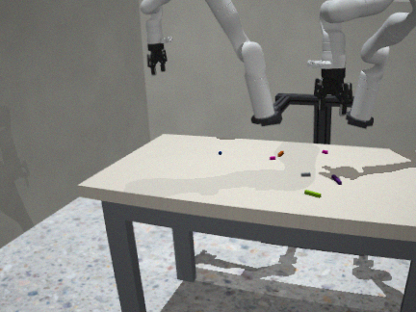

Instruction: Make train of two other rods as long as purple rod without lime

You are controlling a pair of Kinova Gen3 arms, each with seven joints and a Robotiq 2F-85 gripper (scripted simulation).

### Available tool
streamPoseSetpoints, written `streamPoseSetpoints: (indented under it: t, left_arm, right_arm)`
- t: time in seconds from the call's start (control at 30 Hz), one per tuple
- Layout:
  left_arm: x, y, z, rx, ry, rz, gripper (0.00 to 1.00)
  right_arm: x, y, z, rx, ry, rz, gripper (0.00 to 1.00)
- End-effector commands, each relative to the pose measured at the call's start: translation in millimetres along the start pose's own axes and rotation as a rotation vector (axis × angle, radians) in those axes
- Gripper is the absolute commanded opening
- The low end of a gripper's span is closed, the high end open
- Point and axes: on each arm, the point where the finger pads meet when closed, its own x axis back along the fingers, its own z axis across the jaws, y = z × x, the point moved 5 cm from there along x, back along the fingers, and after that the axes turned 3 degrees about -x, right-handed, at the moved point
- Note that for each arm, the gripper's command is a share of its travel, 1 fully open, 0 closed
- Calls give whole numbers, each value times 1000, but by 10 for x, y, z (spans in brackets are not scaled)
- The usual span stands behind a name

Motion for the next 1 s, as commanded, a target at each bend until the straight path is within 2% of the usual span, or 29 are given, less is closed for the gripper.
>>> streamPoseSetpoints:
  t: [0.0,0.43,0.97]
  left_arm:
    - [46,75,-140,-24,-4,-3,1000]
    - [86,152,-256,-71,-7,-5,1000]
    - [91,161,-270,-79,-8,-5,1000]
  right_arm:
    - [10,7,-36,4,-4,-7,1000]
    - [10,7,-36,4,-4,-7,1000]
    - [10,7,-36,4,-4,-7,1000]
